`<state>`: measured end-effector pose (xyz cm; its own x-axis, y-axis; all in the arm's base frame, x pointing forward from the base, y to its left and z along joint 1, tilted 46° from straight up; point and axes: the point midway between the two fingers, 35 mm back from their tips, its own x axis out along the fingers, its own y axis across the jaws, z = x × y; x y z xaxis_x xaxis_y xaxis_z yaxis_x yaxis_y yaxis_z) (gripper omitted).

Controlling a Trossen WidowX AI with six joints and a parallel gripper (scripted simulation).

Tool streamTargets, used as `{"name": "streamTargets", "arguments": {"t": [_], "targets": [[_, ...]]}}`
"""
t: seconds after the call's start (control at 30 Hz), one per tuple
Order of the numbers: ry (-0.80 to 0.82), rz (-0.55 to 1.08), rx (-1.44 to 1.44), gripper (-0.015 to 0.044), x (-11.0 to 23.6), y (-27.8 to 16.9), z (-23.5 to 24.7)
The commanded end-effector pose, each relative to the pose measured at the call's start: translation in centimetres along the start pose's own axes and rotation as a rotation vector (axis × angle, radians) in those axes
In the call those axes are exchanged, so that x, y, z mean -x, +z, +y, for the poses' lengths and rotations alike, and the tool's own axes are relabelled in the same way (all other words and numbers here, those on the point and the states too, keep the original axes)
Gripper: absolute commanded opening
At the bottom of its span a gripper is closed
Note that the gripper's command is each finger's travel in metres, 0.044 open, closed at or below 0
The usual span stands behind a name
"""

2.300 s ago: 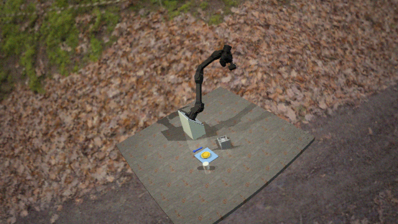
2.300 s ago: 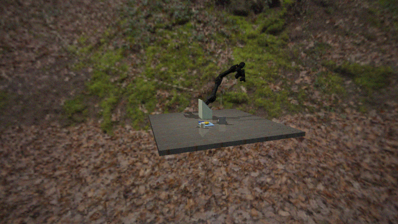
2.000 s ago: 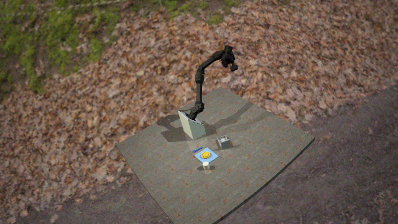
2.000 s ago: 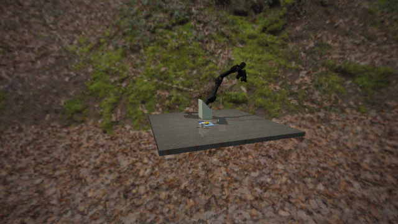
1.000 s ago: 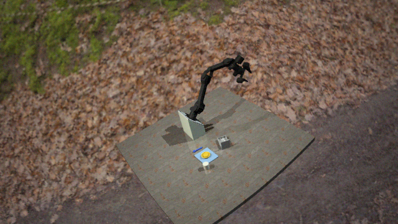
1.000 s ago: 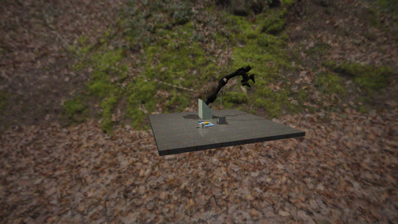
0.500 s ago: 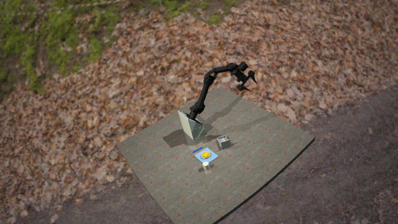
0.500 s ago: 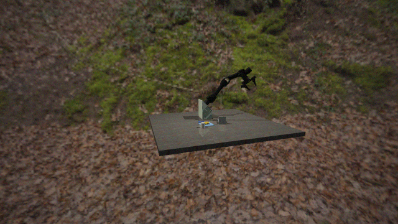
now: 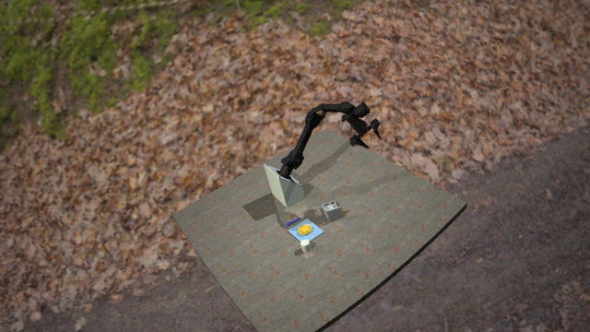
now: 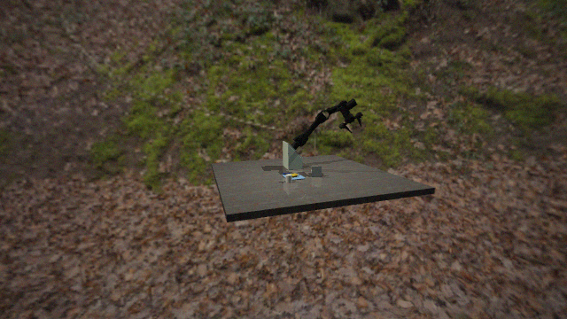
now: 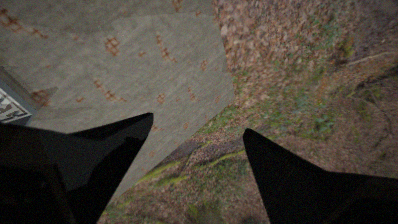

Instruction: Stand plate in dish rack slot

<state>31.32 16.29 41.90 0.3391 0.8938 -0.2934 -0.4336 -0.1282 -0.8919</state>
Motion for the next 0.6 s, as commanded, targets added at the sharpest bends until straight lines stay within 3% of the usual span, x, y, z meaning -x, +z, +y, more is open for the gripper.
{"name": "streamTargets", "arguments": {"t": [0.0, 0.57], "targets": [[0.039, 0.043, -0.135, 0.04, -0.7, -3.3, 1.7], [0.113, 0.158, -0.56, 0.04, -0.9, -11.2, 7.3]]}}
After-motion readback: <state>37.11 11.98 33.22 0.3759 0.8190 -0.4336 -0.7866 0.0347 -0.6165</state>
